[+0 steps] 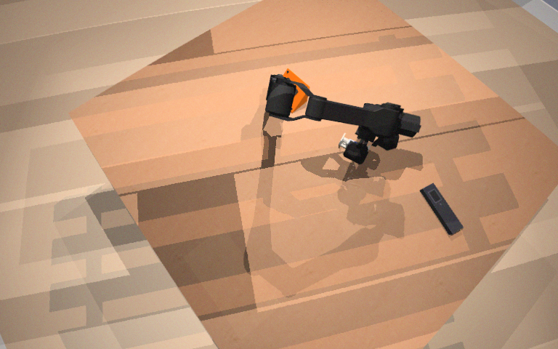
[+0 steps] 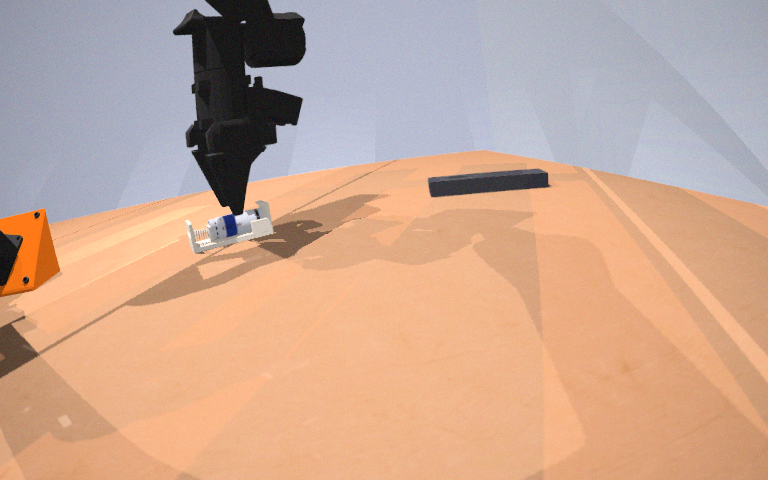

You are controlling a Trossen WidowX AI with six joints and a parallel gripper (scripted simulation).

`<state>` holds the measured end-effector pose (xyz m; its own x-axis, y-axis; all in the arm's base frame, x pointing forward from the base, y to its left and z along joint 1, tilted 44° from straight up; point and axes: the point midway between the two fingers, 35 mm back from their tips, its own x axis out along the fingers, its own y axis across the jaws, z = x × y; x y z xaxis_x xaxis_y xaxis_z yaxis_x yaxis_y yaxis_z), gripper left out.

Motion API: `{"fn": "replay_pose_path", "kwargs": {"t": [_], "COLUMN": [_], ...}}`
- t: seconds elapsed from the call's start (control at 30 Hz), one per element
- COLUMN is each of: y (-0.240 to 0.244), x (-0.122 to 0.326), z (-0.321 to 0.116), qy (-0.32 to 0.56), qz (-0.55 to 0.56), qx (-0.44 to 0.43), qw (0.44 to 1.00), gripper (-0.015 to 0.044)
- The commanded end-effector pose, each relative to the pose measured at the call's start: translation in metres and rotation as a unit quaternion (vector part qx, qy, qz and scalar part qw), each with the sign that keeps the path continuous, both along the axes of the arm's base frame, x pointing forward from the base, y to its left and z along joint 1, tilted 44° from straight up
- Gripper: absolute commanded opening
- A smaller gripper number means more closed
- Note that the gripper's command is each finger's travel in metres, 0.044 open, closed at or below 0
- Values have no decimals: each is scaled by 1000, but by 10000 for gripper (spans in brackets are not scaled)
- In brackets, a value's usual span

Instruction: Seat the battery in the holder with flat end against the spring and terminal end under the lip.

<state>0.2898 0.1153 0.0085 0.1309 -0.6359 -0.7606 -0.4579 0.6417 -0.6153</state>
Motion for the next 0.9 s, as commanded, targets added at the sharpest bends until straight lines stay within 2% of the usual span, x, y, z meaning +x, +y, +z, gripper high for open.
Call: {"fn": "replay_pose_path", "kwargs": {"t": [0.0,0.1,0.87], "y": [22,37,44], "x": [-3,-8,-9], "z": [20,37,45], "qy": [-5,-4,-4], "qz": [0,-1,-1], "qx": [7,7,7], "qw": [1000,1000,1000], "gripper": [366,440,440]}}
